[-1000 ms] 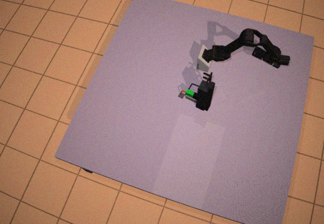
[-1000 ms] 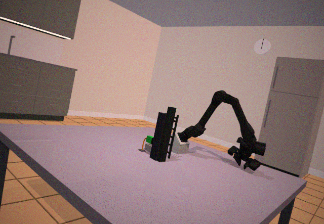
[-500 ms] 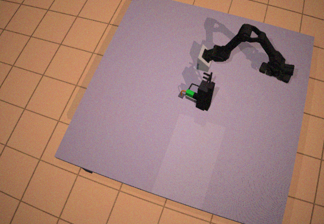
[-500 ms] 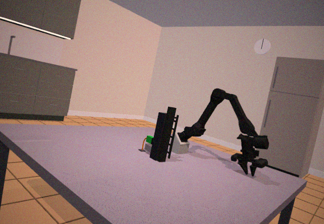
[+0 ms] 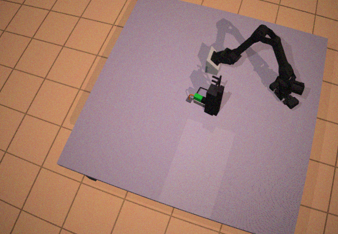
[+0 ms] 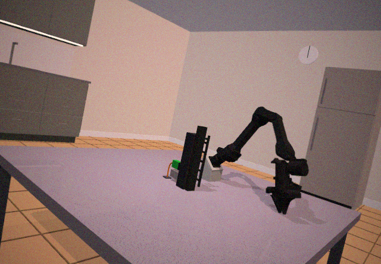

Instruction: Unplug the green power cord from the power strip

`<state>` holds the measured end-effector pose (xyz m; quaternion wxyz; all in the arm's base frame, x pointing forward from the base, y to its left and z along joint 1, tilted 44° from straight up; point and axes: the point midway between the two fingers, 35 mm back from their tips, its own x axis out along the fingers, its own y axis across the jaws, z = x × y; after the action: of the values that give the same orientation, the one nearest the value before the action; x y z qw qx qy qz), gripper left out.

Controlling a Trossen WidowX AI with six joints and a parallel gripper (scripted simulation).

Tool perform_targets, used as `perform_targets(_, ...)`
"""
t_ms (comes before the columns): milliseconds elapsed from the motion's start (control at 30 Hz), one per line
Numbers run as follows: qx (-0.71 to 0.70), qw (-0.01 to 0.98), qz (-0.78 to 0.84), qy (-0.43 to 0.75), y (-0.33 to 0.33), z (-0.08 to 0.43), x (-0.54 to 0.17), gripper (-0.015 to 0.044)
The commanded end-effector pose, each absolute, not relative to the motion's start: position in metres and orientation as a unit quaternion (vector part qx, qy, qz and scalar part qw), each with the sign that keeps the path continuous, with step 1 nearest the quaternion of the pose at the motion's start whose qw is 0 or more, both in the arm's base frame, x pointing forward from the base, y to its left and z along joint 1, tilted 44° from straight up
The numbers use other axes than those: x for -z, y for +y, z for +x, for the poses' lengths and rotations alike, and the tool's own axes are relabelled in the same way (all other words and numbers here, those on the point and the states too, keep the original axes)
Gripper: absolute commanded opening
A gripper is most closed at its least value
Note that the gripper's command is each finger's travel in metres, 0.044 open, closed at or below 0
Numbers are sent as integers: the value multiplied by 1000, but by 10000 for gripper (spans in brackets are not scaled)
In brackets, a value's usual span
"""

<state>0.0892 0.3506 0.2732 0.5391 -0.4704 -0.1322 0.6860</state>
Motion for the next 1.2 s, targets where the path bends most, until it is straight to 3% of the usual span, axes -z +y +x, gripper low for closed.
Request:
perform_targets(0, -654, 602, -453, -63, 345, 137, -267, 160)
perform_targets(533, -514, 780, -304, 187, 275, 287, -226, 160)
perform_targets(1167, -245, 891, -35, 381, 106, 407, -172, 160)
